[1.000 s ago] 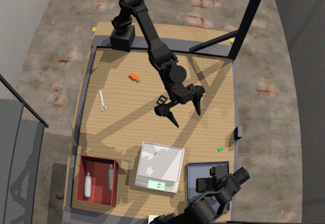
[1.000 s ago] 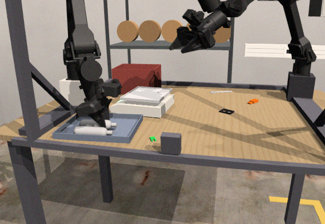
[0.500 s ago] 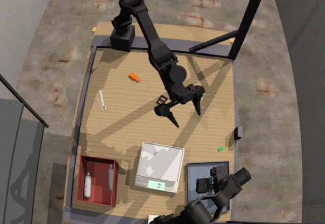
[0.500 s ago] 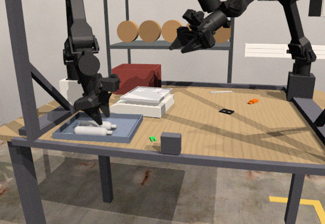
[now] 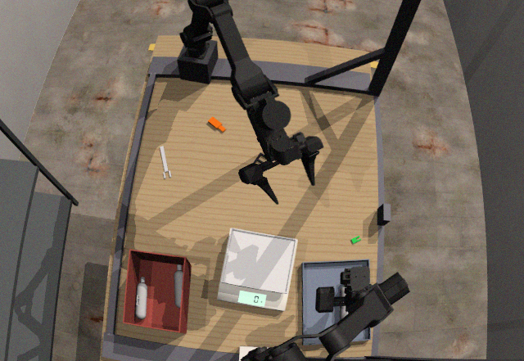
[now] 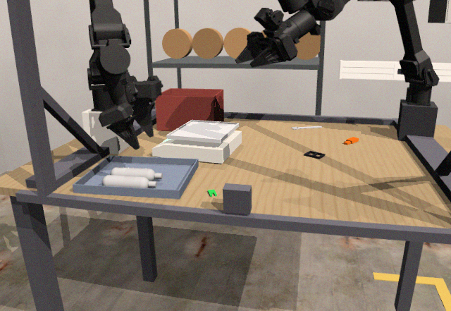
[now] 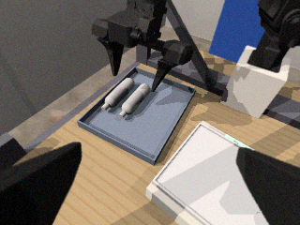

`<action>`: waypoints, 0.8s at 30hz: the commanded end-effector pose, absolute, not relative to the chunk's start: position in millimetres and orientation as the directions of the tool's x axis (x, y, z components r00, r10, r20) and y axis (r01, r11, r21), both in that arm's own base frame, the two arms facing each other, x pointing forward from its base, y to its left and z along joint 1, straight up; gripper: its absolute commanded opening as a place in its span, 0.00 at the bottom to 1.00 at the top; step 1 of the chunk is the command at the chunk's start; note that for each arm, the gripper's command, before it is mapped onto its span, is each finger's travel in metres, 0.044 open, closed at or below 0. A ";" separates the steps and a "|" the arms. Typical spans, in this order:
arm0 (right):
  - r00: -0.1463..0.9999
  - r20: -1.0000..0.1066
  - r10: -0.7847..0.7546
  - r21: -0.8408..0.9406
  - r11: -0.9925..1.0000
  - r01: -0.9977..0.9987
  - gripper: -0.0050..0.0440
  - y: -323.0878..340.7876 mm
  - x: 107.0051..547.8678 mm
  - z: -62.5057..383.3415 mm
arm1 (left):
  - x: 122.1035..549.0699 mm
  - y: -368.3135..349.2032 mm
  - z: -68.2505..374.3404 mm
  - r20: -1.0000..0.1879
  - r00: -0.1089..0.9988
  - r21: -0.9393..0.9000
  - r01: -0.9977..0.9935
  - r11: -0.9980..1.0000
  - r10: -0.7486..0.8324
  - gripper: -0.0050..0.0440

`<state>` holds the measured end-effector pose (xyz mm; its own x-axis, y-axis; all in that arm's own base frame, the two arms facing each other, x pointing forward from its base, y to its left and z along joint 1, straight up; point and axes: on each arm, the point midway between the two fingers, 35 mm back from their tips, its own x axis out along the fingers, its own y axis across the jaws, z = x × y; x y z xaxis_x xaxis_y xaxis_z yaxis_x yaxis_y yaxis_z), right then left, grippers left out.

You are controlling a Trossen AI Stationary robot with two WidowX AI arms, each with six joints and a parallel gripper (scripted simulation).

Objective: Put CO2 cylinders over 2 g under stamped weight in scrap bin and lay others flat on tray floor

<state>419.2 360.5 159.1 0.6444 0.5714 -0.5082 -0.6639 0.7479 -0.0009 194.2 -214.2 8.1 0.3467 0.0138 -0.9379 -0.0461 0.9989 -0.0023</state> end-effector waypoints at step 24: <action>0.996 -0.004 0.095 0.002 0.996 -0.094 1.00 32.0 341.8 325.9 | 269.2 -76.2 217.7 -0.381 0.925 -0.027 -0.007 1.000 -0.004 1.00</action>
